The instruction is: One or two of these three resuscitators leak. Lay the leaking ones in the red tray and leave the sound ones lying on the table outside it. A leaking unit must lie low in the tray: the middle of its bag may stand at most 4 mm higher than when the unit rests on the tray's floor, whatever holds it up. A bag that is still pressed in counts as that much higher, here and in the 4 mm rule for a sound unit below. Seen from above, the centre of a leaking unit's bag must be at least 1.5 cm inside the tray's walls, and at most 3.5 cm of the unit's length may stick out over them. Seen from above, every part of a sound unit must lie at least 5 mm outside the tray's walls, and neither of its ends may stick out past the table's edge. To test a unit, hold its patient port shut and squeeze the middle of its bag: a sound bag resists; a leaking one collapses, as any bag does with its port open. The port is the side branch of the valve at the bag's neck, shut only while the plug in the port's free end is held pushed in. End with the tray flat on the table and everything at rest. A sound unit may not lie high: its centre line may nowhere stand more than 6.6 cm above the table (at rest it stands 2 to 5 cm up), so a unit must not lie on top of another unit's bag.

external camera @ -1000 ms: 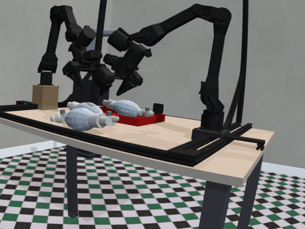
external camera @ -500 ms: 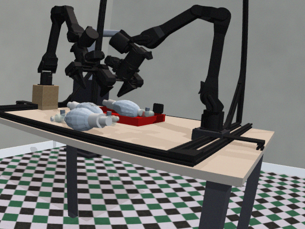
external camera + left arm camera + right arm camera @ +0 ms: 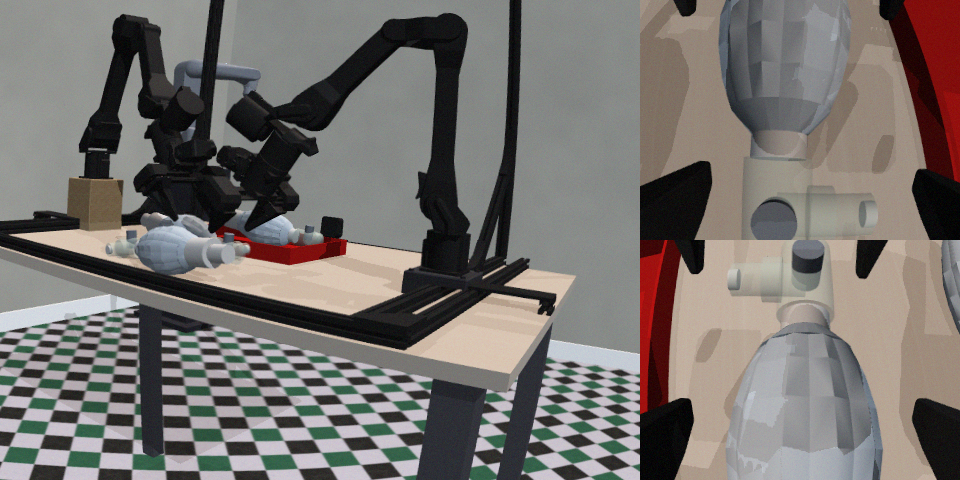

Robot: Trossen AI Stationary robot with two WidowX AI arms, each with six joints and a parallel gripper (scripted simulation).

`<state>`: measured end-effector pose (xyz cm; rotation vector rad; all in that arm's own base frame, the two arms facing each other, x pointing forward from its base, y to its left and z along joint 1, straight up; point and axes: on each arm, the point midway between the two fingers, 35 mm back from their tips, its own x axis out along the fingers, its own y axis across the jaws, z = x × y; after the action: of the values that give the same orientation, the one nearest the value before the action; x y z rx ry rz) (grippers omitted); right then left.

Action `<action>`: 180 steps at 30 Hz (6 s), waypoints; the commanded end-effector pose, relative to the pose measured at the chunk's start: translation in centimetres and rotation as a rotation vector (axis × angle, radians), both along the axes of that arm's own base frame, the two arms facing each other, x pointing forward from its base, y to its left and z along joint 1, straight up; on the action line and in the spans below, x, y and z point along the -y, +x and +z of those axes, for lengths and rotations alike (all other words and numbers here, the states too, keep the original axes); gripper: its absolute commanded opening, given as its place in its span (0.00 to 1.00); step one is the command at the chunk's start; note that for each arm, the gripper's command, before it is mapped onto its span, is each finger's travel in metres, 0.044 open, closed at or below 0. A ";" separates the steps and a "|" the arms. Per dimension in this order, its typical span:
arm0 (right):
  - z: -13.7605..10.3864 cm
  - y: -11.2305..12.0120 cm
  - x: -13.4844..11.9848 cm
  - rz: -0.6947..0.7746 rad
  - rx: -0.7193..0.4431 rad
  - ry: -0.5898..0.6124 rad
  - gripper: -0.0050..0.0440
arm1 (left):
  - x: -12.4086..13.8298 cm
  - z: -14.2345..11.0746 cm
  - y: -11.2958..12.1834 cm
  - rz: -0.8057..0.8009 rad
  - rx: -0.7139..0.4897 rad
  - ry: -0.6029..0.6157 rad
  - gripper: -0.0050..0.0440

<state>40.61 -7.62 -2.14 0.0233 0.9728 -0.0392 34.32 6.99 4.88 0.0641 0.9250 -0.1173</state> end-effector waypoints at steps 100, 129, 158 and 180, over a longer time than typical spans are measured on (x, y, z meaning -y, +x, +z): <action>-4.0 0.3 0.0 0.001 0.018 -0.004 1.00 | 0.0 -5.2 0.1 0.000 0.007 0.001 0.10; -4.0 0.3 0.1 0.000 0.019 -0.005 1.00 | 0.1 -5.2 0.1 -0.002 0.009 0.001 1.00; -4.0 0.3 0.1 0.000 0.020 -0.005 1.00 | 0.1 -5.1 0.1 0.000 0.010 -0.001 1.00; -4.0 0.4 0.1 0.002 0.020 -0.004 1.00 | -0.6 5.7 1.7 0.015 0.081 0.026 1.00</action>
<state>40.91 -7.65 -6.14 0.0207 0.9544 -0.0396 34.39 7.02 8.47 0.0654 0.9188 -0.1145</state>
